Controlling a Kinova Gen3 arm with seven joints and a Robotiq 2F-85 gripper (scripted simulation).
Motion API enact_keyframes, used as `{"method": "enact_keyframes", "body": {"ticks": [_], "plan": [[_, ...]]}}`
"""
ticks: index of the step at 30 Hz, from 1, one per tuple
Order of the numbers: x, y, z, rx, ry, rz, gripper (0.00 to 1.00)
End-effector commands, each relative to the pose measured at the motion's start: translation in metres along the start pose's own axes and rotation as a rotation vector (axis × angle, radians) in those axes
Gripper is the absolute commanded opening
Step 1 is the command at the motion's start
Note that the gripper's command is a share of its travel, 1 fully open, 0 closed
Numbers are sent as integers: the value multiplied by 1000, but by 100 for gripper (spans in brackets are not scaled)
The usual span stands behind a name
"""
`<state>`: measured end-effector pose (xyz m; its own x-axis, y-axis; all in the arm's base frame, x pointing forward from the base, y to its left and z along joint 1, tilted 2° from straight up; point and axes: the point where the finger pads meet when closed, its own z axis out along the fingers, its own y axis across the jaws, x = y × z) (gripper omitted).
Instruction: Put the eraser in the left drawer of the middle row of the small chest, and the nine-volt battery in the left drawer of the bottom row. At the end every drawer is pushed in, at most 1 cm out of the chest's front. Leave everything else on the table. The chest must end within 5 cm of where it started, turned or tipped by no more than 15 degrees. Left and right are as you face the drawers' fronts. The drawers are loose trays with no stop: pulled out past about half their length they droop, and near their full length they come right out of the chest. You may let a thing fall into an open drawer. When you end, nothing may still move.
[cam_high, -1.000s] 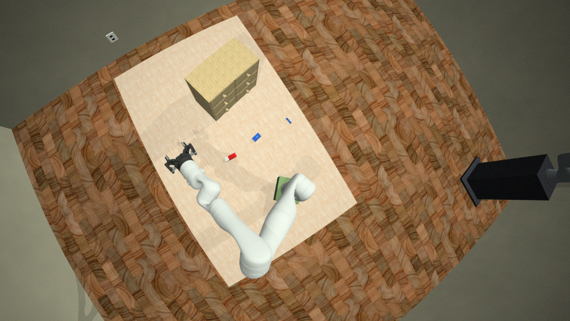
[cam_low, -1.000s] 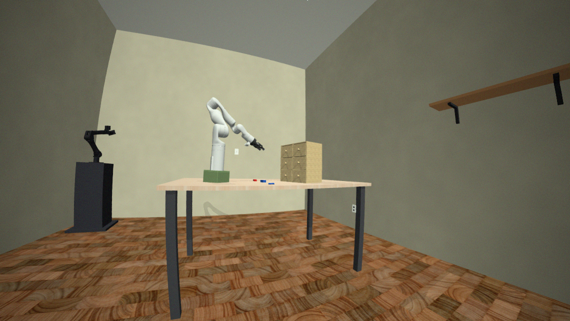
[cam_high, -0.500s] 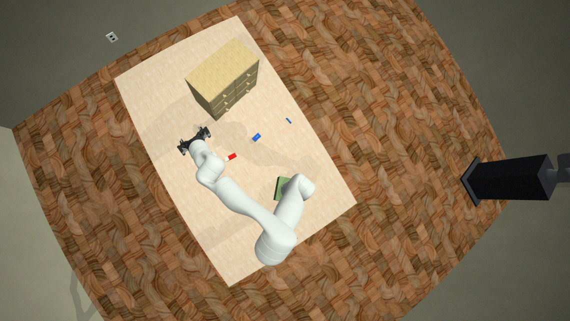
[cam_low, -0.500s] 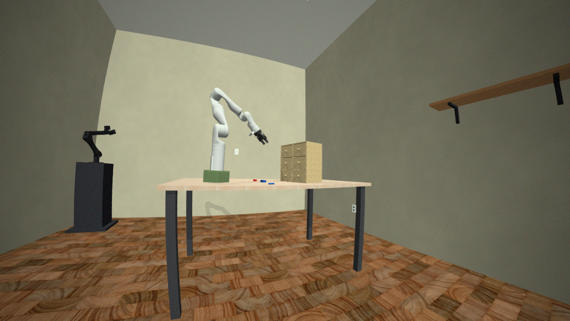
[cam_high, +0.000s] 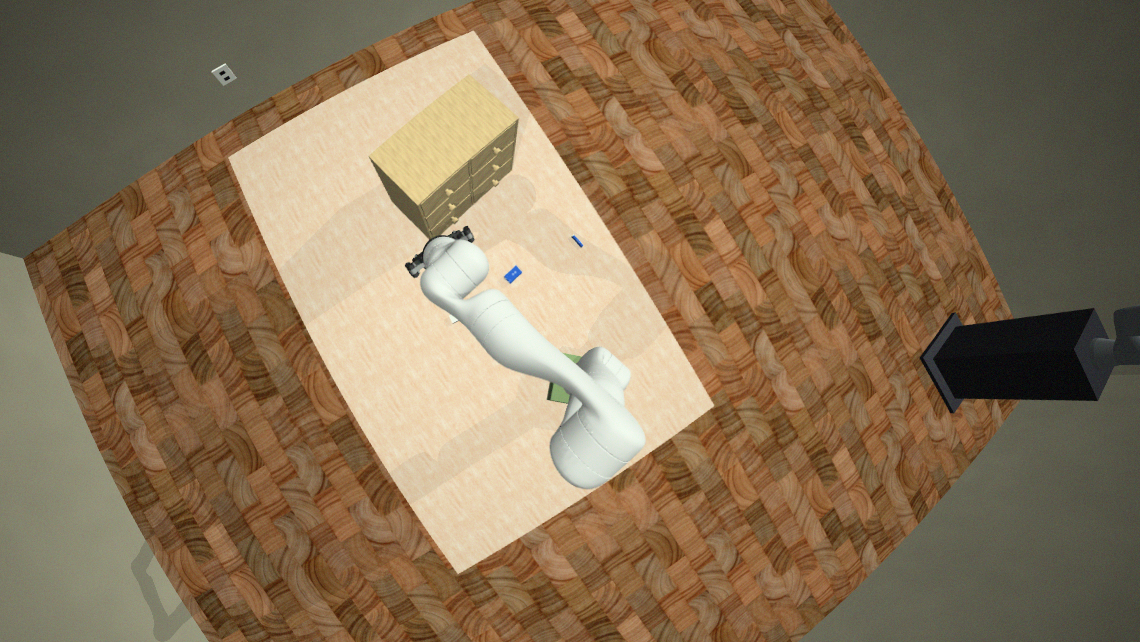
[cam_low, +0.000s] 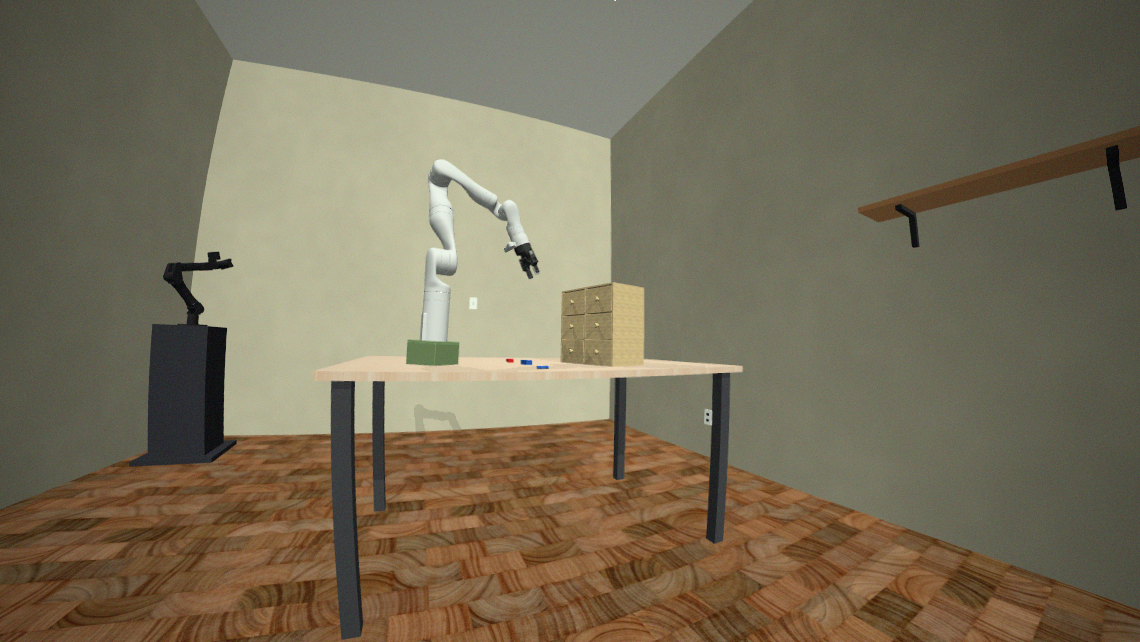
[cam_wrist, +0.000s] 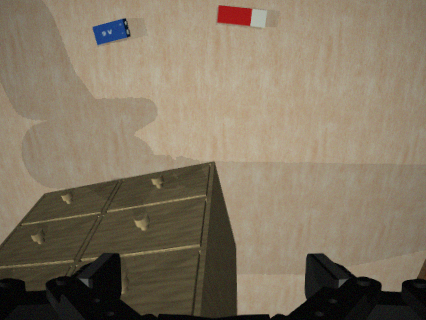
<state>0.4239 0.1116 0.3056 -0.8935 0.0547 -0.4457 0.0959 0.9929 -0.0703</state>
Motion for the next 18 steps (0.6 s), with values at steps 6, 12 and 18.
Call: {"method": "enact_keyframes", "body": {"ticks": [6,12,18], "plan": [[20,-60,-19,-13,154,21,100],[41,-98,-29,-17,263,24,100],[53,-117,-35,-23,322,27,100]]}}
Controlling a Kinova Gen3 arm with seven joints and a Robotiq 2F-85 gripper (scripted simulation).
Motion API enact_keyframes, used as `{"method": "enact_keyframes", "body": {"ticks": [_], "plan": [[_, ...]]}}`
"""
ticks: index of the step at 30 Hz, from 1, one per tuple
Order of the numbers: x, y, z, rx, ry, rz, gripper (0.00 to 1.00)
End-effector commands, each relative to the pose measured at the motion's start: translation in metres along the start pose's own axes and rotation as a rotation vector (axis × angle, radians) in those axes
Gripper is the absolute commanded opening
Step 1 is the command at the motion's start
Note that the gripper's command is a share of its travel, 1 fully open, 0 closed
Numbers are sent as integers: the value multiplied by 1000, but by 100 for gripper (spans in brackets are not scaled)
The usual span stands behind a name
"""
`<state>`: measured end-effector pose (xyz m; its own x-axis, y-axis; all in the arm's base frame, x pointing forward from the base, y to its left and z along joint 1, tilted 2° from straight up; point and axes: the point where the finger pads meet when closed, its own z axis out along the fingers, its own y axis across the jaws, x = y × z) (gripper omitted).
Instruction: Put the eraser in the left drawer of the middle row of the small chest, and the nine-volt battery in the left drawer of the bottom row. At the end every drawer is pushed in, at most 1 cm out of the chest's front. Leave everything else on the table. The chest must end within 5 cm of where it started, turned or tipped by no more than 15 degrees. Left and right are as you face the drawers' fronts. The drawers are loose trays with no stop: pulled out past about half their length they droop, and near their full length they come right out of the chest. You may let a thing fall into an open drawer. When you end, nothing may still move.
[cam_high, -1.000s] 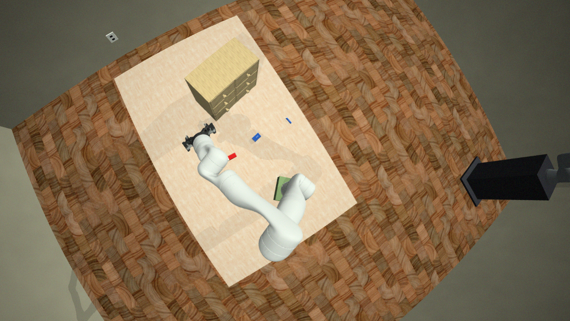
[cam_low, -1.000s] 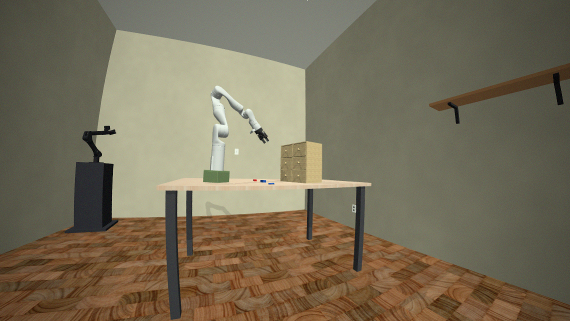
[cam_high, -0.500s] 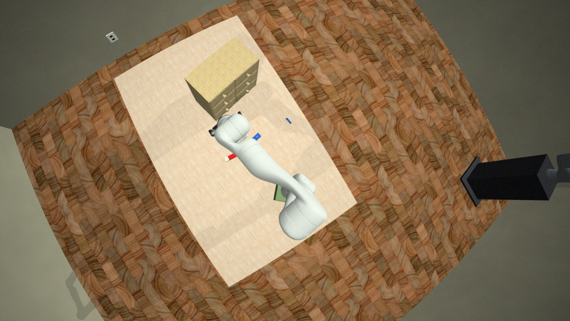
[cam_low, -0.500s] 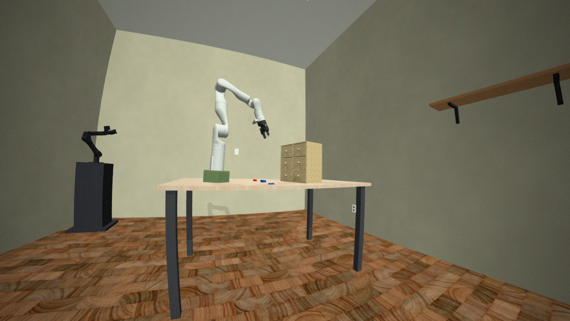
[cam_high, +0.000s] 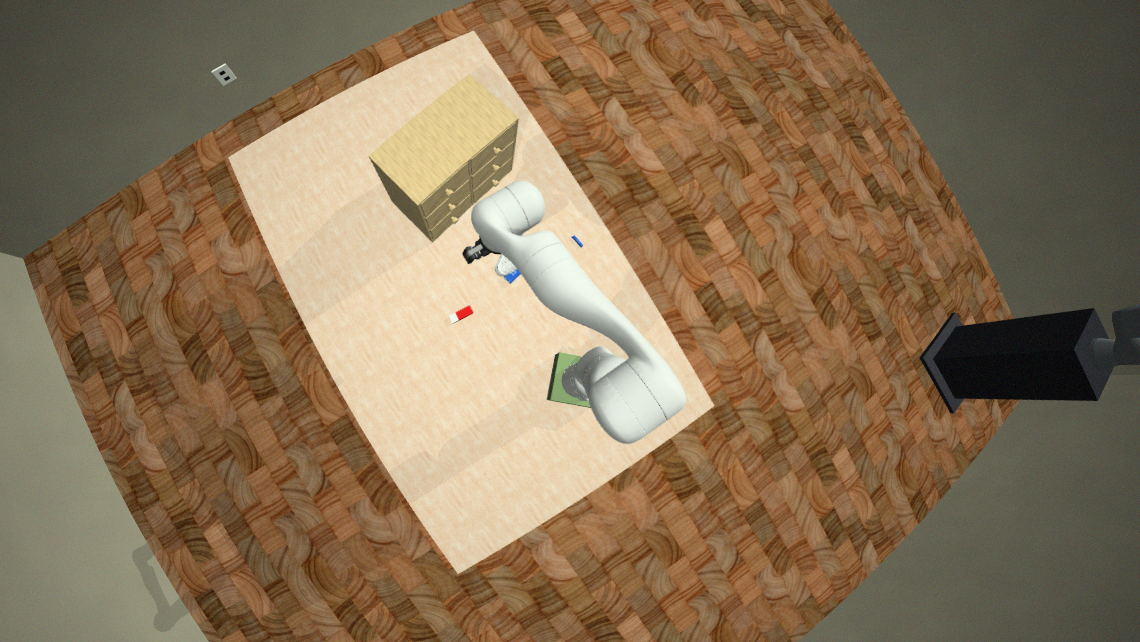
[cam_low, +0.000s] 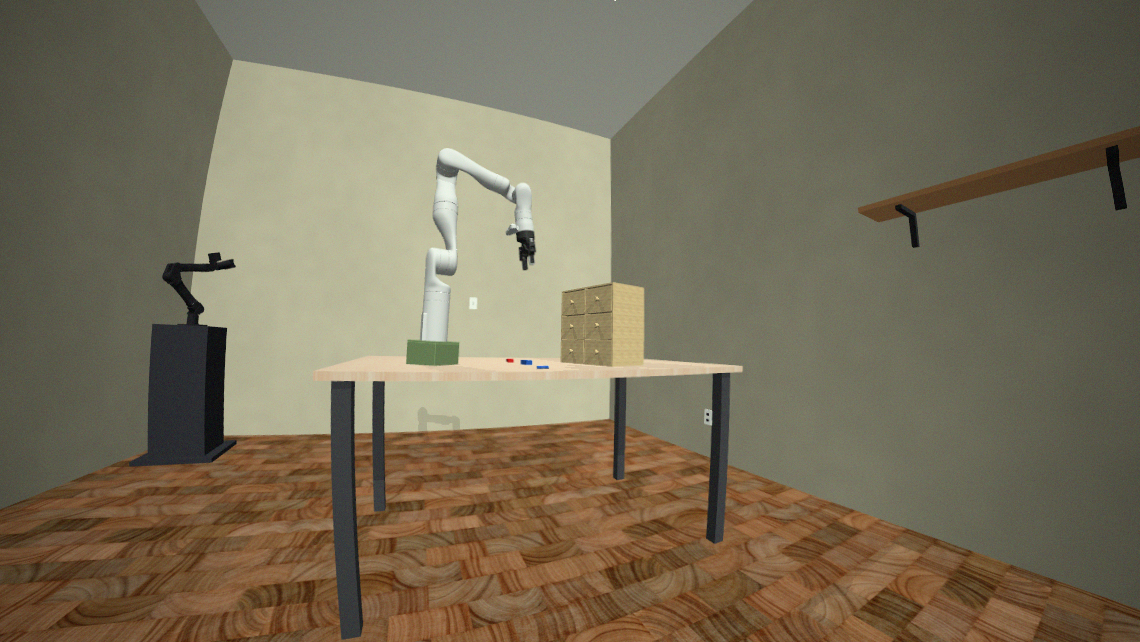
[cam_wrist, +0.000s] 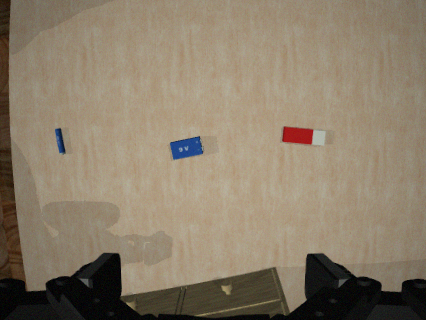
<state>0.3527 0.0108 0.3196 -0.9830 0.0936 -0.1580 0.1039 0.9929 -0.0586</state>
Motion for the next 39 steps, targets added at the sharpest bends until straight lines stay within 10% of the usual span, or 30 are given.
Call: {"method": "enact_keyframes", "body": {"ticks": [1,39], "plan": [[5,-13,-2,-17,30,13,100],[29,-44,-6,-34,133,16,100]]}}
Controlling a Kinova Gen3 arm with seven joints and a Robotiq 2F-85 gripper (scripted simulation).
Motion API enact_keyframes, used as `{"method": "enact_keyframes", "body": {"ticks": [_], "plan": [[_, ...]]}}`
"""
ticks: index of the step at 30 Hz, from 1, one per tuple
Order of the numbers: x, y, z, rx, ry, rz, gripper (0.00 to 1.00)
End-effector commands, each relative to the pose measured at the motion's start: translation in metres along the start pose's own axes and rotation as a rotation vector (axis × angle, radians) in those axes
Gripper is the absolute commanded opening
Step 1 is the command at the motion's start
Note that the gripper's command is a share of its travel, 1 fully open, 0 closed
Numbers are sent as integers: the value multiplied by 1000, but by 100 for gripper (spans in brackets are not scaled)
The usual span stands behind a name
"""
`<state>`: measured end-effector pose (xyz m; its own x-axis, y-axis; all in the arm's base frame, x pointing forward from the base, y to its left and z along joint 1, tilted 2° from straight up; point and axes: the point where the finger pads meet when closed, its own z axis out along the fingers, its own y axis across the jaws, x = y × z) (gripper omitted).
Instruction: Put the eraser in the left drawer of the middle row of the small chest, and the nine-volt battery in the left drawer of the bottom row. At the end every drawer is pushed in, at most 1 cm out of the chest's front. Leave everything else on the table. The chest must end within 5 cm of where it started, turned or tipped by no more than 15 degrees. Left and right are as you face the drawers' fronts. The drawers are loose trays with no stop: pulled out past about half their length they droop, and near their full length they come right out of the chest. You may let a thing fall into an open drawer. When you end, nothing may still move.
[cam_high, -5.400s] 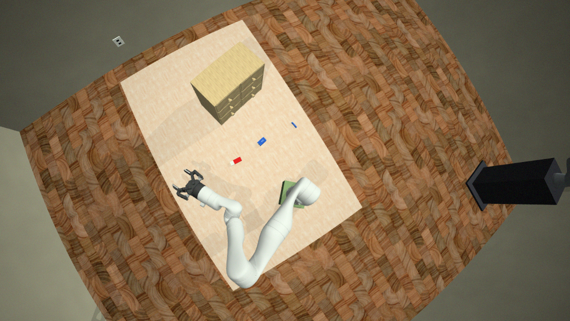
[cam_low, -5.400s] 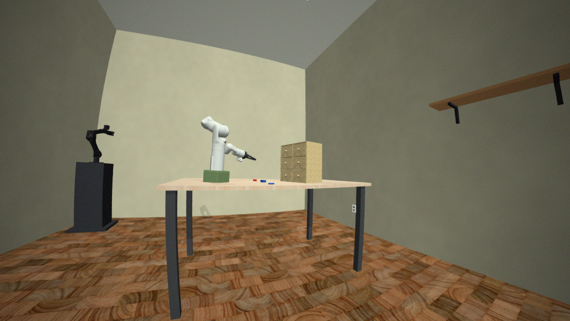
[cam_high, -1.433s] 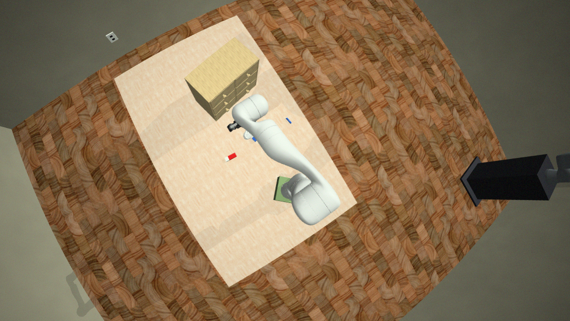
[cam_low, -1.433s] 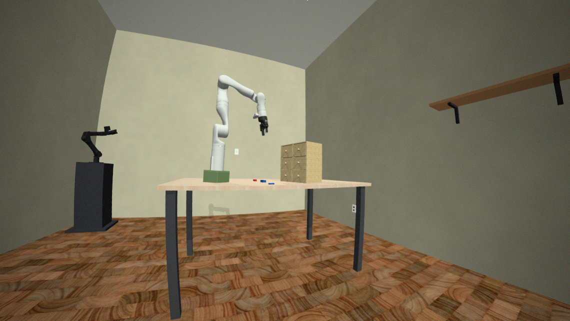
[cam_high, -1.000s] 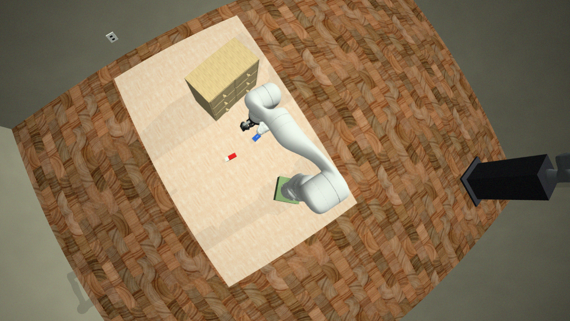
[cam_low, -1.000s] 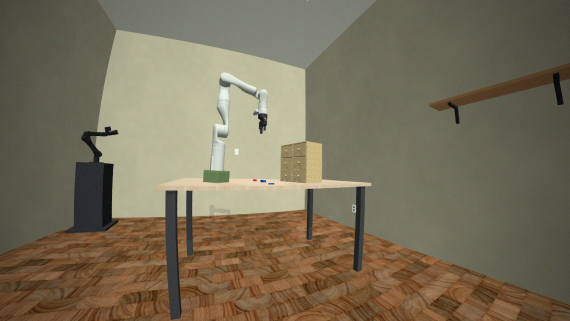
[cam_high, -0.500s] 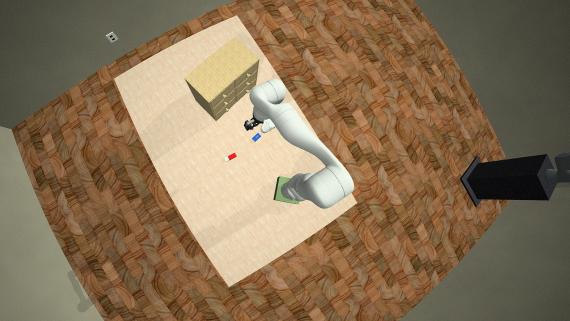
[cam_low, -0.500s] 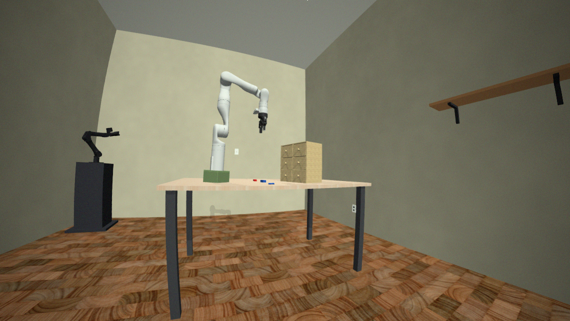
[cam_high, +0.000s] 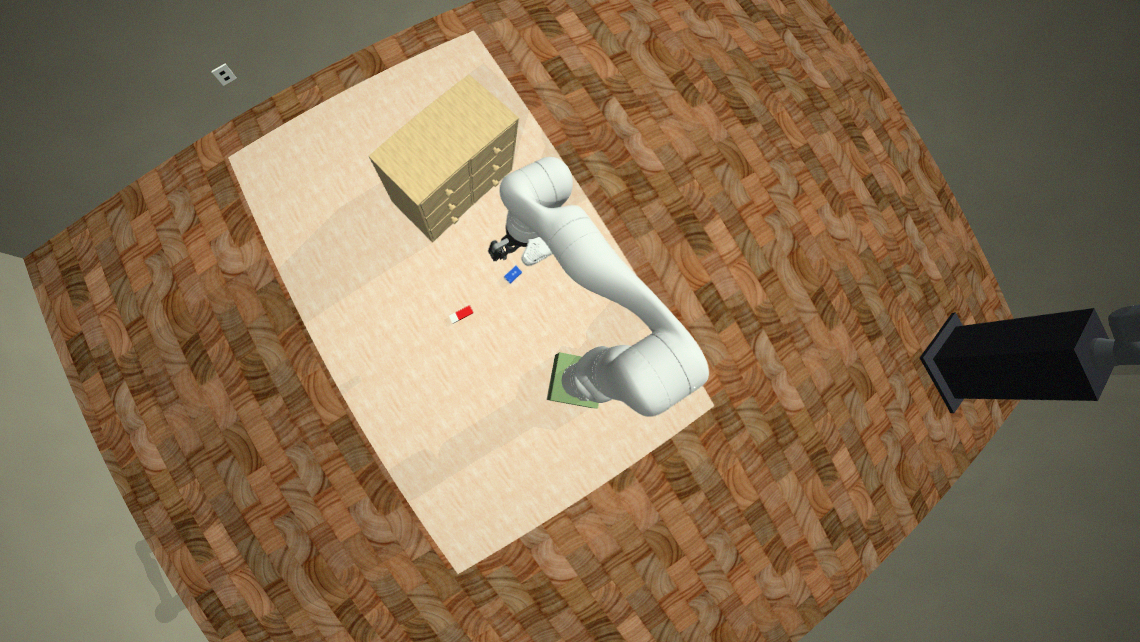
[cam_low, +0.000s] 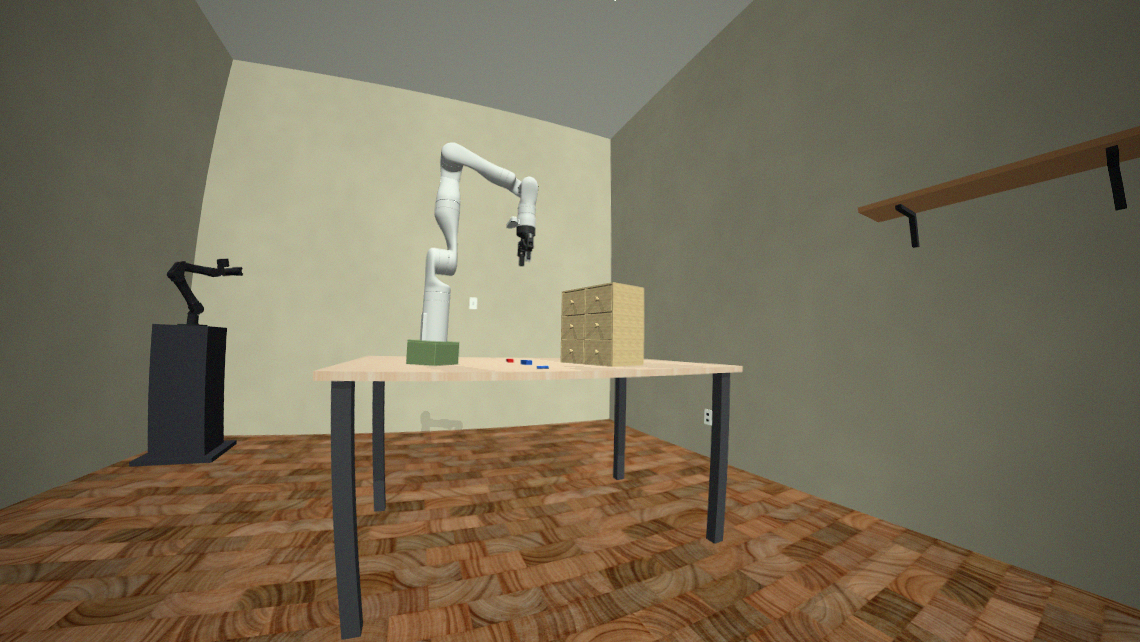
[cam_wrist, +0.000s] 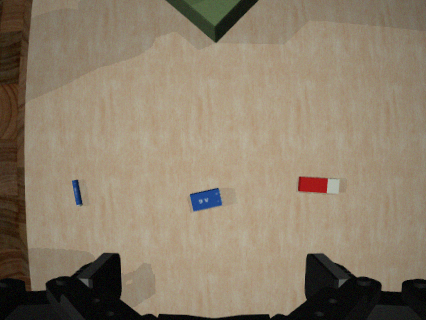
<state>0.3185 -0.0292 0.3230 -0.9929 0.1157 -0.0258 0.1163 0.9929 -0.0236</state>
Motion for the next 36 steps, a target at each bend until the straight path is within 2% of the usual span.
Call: {"method": "enact_keyframes", "body": {"ticks": [1,11,22,36], "plan": [[0,0,0,0,-1,0,100],[-3,-1,4,1,3,-28,100],[-38,9,47,1,1,-243,100],[-43,9,53,5,-12,-246,100]]}}
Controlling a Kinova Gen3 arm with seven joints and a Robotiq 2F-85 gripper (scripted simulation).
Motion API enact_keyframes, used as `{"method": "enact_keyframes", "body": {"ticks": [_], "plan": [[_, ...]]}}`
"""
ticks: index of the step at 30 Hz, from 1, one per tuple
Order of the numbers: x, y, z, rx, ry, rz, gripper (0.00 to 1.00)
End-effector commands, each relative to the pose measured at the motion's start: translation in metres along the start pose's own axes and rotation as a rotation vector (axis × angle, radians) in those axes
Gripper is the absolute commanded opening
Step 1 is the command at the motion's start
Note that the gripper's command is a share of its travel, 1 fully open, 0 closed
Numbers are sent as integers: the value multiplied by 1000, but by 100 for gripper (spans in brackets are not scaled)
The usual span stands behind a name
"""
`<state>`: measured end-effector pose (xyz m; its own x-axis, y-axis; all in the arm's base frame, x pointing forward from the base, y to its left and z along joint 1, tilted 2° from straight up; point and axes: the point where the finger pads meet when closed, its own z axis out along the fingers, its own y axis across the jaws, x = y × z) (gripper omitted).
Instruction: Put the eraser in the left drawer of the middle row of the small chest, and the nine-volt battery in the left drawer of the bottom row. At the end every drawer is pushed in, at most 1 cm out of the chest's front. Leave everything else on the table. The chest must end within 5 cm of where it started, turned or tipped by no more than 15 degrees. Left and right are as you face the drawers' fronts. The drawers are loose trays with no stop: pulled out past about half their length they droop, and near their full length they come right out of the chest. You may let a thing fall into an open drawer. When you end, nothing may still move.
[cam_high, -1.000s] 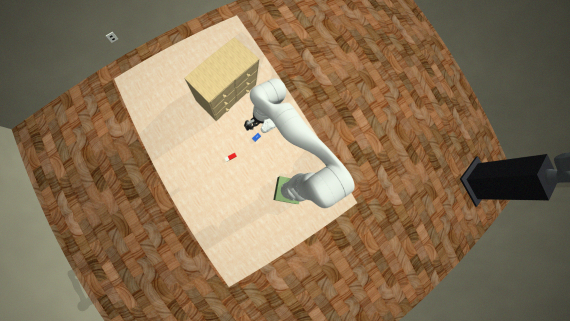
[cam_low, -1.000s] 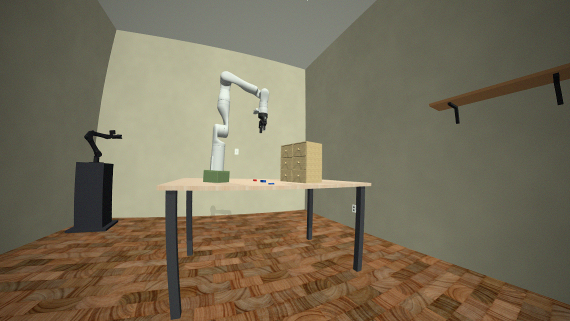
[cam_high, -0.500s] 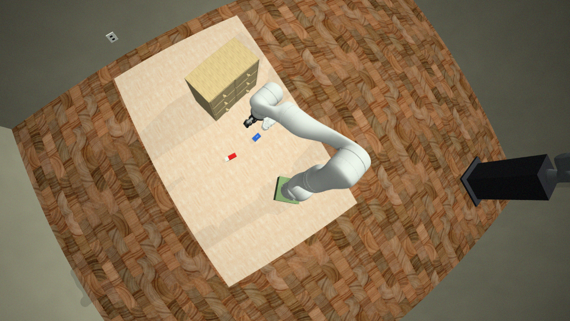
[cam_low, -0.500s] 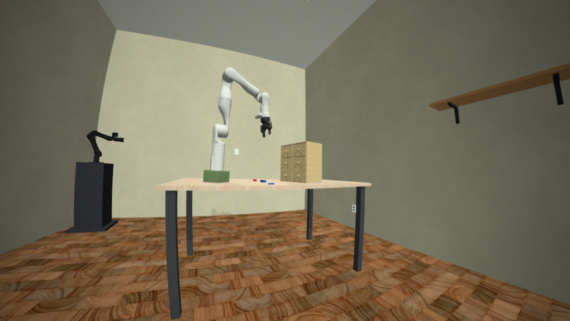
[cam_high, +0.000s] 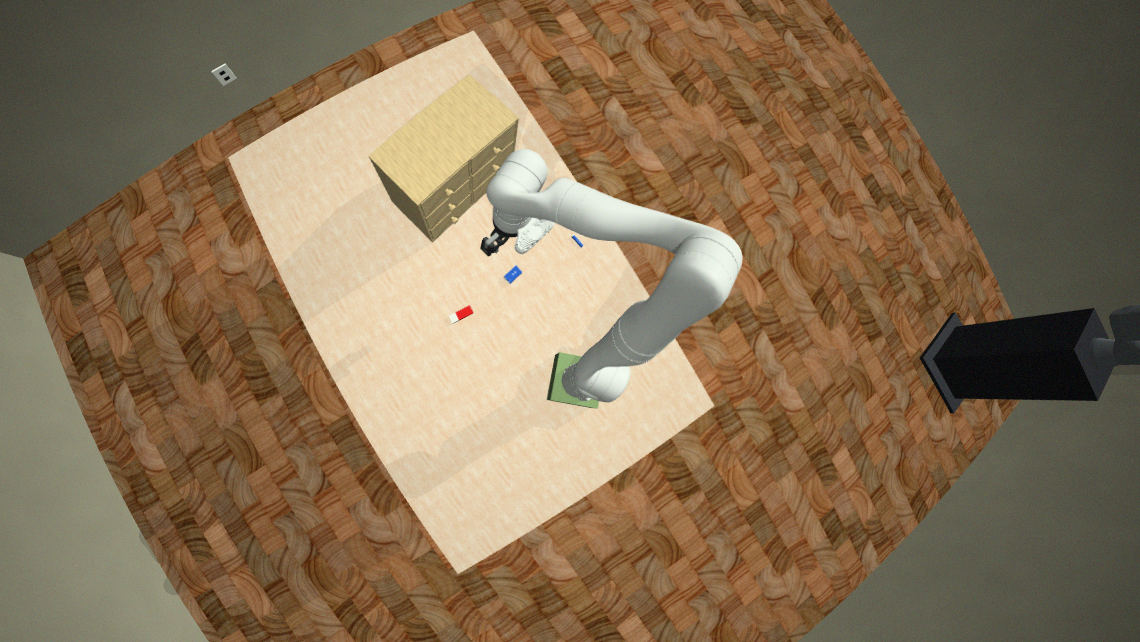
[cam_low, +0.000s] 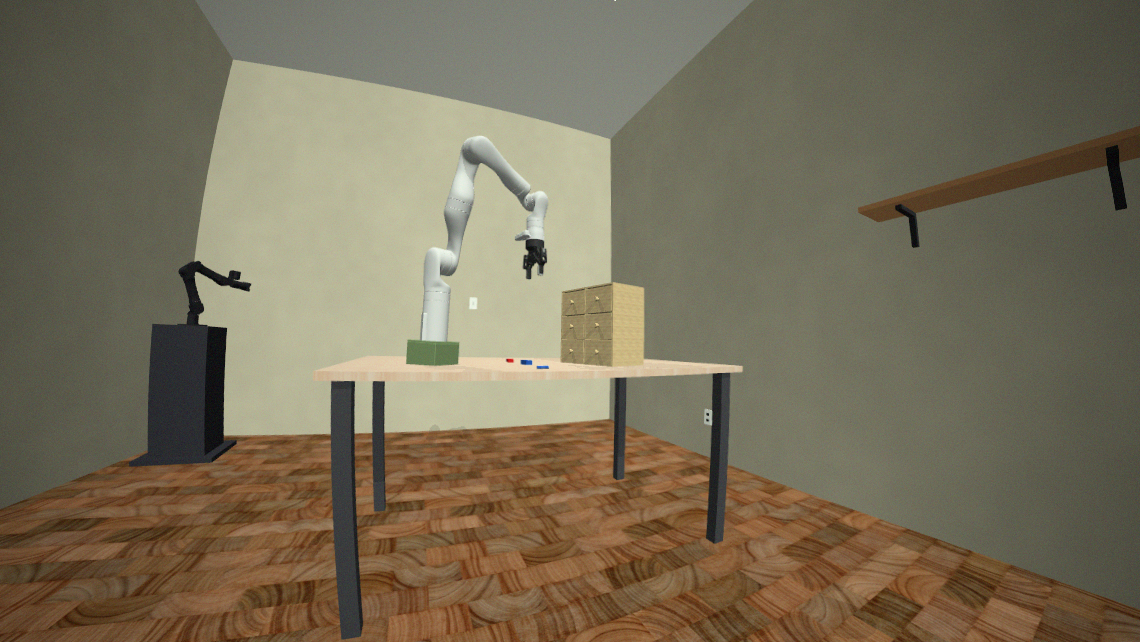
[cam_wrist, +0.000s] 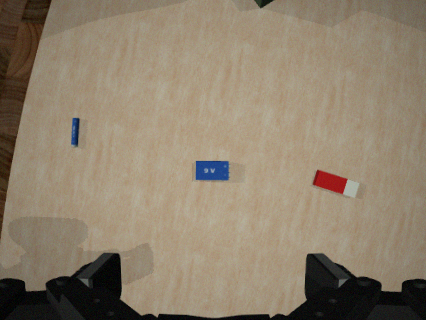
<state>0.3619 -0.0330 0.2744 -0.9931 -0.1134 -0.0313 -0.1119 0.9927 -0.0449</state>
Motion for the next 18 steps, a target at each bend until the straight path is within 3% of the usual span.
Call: {"method": "enact_keyframes", "body": {"ticks": [1,9,18], "plan": [[-4,6,5,-8,-3,-15,100],[-14,1,18,11,-42,-1,100],[-39,-12,49,52,-152,24,100]]}}
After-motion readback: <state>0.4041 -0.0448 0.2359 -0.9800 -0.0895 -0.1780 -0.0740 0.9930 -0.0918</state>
